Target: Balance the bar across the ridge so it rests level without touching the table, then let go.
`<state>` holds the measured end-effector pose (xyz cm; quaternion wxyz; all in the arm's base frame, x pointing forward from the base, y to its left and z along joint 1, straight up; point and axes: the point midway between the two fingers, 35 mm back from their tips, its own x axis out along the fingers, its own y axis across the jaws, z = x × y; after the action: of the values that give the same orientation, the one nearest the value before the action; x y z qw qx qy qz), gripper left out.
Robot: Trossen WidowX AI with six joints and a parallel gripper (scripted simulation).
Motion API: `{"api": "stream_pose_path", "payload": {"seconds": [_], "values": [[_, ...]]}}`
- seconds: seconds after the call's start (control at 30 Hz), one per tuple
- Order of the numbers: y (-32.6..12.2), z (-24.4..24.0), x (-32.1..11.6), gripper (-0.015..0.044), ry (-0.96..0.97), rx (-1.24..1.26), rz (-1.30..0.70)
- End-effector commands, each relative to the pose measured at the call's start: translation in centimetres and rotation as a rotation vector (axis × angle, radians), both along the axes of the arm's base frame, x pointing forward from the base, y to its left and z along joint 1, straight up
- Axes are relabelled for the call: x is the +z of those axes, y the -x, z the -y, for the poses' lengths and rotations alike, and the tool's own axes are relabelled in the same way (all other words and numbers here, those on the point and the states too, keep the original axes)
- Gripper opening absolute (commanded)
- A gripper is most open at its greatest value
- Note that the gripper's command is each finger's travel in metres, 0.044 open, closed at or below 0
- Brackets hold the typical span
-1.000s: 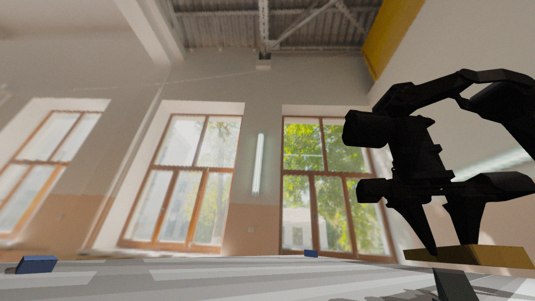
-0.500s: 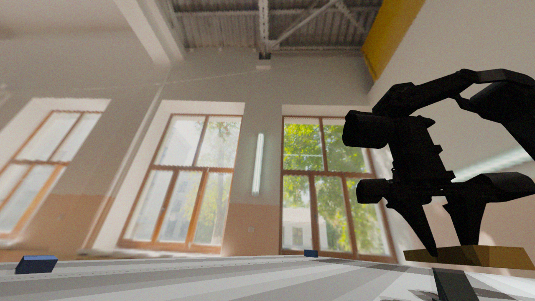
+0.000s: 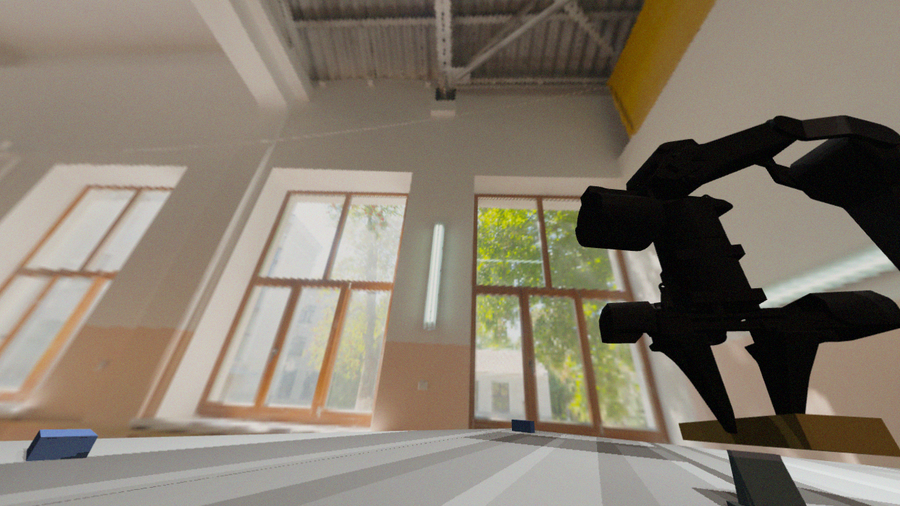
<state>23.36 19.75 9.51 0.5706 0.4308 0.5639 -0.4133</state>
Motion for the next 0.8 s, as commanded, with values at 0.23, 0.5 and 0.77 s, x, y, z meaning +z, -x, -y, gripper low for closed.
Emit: {"api": "stream_pose_path", "payload": {"seconds": [0.23, 0.5, 0.77], "values": [[0.02, -0.03, -0.14, 0.0, -0.002, -0.001, -0.003], [0.02, -0.03, -0.21, 0.0, -0.002, -0.001, -0.003], [0.02, -0.03, -0.28, 0.0, -0.002, -0.001, -0.003]]}}
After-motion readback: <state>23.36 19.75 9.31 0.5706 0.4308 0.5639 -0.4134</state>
